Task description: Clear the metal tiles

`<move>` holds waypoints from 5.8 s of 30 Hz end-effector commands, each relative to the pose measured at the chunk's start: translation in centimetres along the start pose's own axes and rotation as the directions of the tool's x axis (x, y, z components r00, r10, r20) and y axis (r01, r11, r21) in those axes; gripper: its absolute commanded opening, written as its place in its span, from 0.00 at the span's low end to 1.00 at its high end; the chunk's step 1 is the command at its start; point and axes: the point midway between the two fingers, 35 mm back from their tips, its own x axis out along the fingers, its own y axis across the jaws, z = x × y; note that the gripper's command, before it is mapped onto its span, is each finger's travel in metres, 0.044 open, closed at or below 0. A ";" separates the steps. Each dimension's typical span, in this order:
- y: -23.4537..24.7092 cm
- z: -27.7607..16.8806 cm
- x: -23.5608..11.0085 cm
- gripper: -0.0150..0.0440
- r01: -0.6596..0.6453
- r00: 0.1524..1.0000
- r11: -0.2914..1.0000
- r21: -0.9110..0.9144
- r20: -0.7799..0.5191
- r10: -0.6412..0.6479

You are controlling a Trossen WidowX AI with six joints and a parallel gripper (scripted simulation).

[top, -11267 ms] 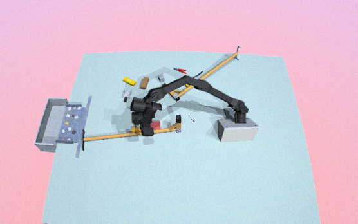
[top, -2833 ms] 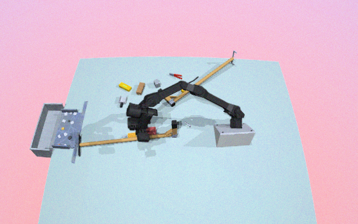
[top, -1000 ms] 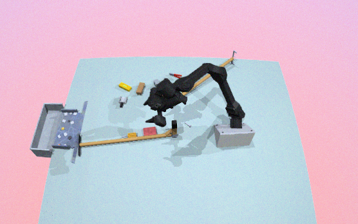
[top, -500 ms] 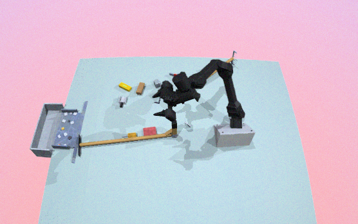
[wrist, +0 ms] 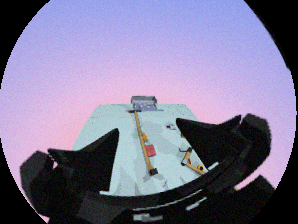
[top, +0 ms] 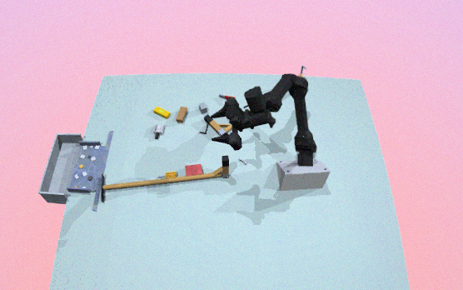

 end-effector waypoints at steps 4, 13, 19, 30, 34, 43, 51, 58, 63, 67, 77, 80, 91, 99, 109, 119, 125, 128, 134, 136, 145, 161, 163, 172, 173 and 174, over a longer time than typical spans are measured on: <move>-0.7 -0.3 -2.8 1.00 0.015 0.999 1.000 0.018 0.050 -0.016; -1.6 -0.9 -5.8 1.00 0.025 0.994 0.998 0.057 0.106 -0.031; -2.3 -1.6 -7.7 1.00 0.031 0.990 0.996 0.088 0.138 -0.043; -3.4 -3.1 -10.6 1.00 0.034 0.981 0.989 0.144 0.184 -0.061; -3.4 -3.2 -10.6 1.00 0.034 0.981 0.989 0.145 0.184 -0.061; -3.4 -3.2 -10.6 1.00 0.034 0.981 0.989 0.145 0.184 -0.061; -3.4 -3.2 -10.6 1.00 0.034 0.981 0.989 0.145 0.184 -0.061; -3.4 -3.2 -10.6 1.00 0.034 0.981 0.989 0.145 0.184 -0.061; -3.4 -3.2 -10.6 1.00 0.034 0.981 0.989 0.145 0.184 -0.061; -3.2 -2.9 -9.9 1.00 0.035 0.983 0.991 0.130 0.175 -0.057; -2.1 -1.8 -6.4 1.00 0.031 0.992 0.998 0.063 0.122 -0.038; -1.8 -1.6 -5.2 1.00 0.027 0.994 0.999 0.043 0.104 -0.031; -0.9 -1.2 -1.9 1.00 0.013 0.999 1.000 0.000 0.047 -0.013; -0.2 -1.0 0.8 1.00 -0.002 1.000 1.000 -0.025 -0.008 0.001; 0.7 -1.3 4.4 1.00 -0.025 0.996 0.998 -0.050 -0.082 0.021; 1.5 -2.1 8.1 1.00 -0.053 0.986 0.996 -0.066 -0.164 0.041; 1.8 -2.9 10.3 1.00 -0.071 0.975 0.995 -0.071 -0.215 0.054; 2.0 -3.4 11.4 1.00 -0.080 0.969 0.994 -0.072 -0.241 0.061; 2.3 -4.5 13.6 1.00 -0.100 0.953 0.992 -0.071 -0.294 0.075; 2.4 -4.9 14.3 1.00 -0.106 0.947 0.992 -0.070 -0.312 0.079; 2.8 -7.0 17.4 1.00 -0.135 0.914 0.989 -0.060 -0.393 0.101; 3.2 -11.9 22.3 1.00 -0.182 0.832 0.983 -0.020 -0.536 0.143; 3.2 -12.6 22.9 1.00 -0.187 0.819 0.982 -0.013 -0.554 0.149; 3.3 -15.9 25.2 1.00 -0.207 0.757 0.978 0.023 -0.630 0.175; 3.3 -16.3 25.4 1.00 -0.209 0.749 0.977 0.028 -0.638 0.178; 3.3 -16.7 25.6 1.00 -0.211 0.742 0.977 0.032 -0.646 0.182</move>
